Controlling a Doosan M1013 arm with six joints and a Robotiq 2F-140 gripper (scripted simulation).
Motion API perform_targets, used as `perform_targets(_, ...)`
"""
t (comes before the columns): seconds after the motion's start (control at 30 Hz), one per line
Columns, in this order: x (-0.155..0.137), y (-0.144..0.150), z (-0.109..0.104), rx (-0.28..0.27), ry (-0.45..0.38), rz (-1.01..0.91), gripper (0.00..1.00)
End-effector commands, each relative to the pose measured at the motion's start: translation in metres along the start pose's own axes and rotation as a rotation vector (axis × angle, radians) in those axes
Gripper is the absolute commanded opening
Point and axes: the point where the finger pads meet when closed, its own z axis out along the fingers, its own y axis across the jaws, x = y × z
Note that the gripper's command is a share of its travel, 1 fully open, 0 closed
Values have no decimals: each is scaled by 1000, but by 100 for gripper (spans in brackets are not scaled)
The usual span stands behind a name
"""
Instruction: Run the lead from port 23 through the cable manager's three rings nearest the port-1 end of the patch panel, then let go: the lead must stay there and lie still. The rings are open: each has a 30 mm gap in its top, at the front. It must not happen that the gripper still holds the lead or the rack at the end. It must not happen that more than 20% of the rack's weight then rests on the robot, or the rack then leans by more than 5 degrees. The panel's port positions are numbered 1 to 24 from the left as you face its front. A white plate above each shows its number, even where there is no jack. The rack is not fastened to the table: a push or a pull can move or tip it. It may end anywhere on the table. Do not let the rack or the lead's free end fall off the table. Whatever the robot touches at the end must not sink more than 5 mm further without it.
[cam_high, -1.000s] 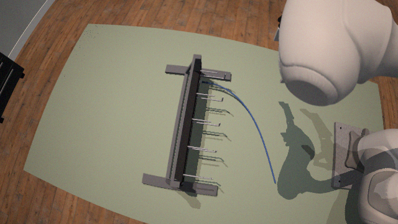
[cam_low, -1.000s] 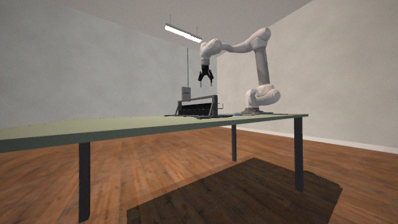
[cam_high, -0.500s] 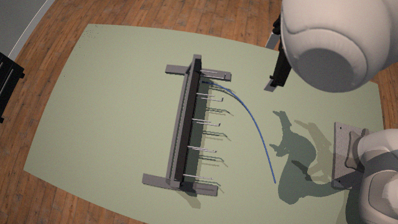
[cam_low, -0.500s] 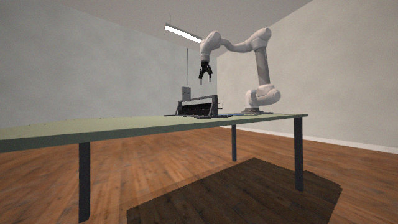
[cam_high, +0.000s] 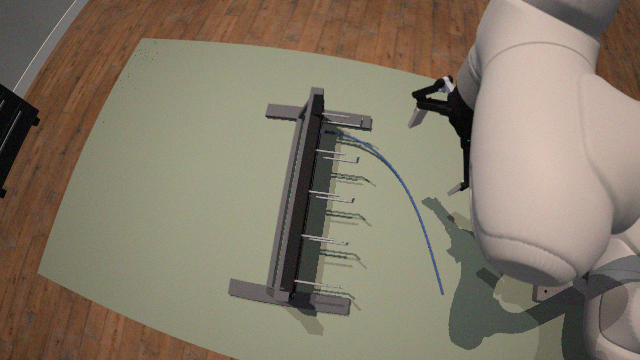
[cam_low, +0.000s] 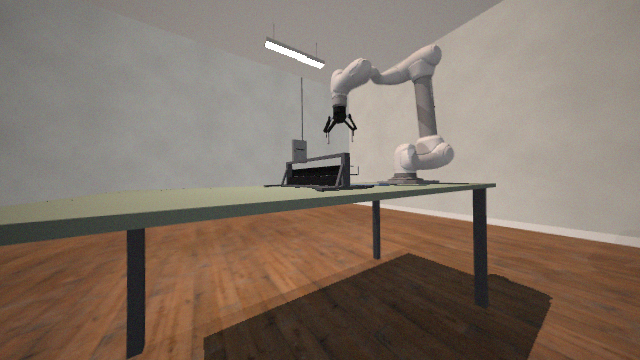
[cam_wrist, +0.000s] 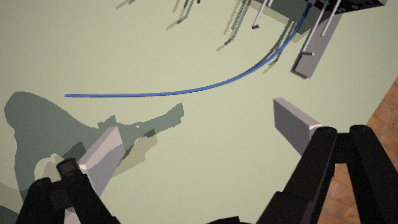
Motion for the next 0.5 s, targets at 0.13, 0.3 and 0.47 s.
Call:
perform_targets(0.13,3,-33,29,0,-6,-304,100)
perform_targets(0.3,4,-57,49,1,-10,-521,100)
perform_targets(0.47,2,-81,68,3,-14,-737,100)
